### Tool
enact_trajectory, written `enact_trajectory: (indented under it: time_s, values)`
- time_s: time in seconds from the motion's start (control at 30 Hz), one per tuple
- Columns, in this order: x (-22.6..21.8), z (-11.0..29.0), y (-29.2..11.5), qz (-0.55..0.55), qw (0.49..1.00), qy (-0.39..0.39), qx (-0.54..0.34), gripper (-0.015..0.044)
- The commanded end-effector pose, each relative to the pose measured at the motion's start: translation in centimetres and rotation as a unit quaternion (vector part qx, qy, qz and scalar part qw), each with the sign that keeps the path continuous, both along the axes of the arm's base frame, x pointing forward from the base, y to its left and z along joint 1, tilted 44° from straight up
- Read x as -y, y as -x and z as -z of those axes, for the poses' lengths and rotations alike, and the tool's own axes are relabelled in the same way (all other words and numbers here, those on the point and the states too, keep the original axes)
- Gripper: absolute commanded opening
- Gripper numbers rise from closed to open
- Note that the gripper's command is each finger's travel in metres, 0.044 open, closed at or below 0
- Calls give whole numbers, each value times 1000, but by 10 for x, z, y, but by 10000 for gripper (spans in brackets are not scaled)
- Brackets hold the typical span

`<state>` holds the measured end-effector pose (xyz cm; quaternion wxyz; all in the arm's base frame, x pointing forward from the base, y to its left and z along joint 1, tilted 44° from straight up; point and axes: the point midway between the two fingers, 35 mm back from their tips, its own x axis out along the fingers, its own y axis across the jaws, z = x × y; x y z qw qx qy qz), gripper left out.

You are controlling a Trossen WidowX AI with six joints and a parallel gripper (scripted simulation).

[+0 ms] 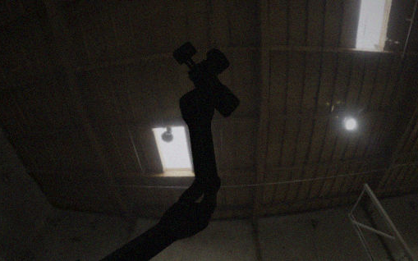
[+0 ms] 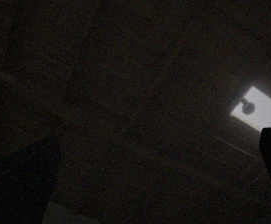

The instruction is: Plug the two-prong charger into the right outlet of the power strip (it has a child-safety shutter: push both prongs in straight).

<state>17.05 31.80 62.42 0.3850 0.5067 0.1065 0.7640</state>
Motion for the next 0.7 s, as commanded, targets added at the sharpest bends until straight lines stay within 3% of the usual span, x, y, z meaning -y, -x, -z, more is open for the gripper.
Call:
enact_trajectory:
  time_s: [0.0,0.67]
  values:
    - [21,-22,35,-15,999,-43,19,440]
    - [111,-71,156,-155,972,-168,56,440]
